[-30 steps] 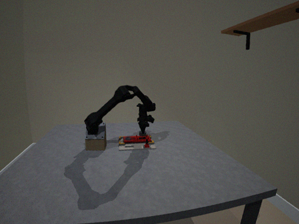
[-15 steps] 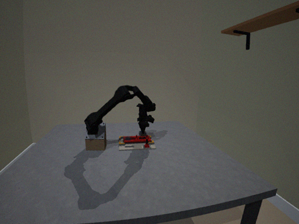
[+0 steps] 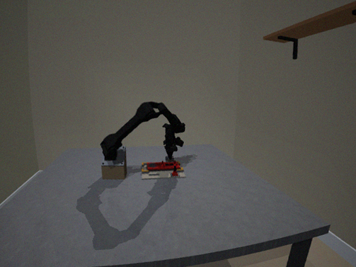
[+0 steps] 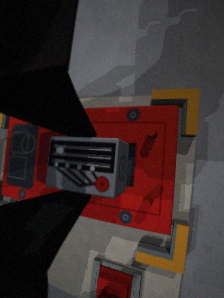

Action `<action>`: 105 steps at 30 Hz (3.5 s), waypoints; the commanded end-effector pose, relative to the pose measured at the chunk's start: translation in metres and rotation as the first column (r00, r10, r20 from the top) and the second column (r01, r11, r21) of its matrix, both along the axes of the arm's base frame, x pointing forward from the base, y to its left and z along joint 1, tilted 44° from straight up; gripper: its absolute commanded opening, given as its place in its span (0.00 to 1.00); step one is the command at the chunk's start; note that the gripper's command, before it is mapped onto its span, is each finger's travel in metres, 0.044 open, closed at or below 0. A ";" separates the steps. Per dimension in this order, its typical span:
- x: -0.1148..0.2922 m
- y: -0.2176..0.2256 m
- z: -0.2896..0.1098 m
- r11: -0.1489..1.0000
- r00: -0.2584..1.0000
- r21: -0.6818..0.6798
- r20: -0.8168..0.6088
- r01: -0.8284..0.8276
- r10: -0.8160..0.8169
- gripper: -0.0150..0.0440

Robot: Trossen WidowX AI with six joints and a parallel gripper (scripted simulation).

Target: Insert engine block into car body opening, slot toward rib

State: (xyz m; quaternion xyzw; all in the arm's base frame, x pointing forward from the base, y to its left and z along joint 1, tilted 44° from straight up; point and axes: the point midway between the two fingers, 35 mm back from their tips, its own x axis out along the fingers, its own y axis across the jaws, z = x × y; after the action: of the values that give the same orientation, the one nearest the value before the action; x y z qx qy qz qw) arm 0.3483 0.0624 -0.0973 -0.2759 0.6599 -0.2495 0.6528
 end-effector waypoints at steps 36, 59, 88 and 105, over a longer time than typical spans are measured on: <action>-0.001 -0.004 -0.006 1.000 1.000 0.004 -0.006 0.000 0.000 0.52; -0.001 -0.008 -0.011 1.000 1.000 0.004 -0.006 0.000 0.000 0.52; -0.002 -0.014 -0.016 1.000 1.000 0.004 -0.006 0.000 0.000 0.52; -0.002 -0.017 -0.019 1.000 1.000 0.003 -0.006 0.000 0.000 0.52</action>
State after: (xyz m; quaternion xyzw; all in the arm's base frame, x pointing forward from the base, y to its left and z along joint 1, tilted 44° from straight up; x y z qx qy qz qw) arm 0.3468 0.0476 -0.1156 -0.2723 0.6629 -0.2466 0.6524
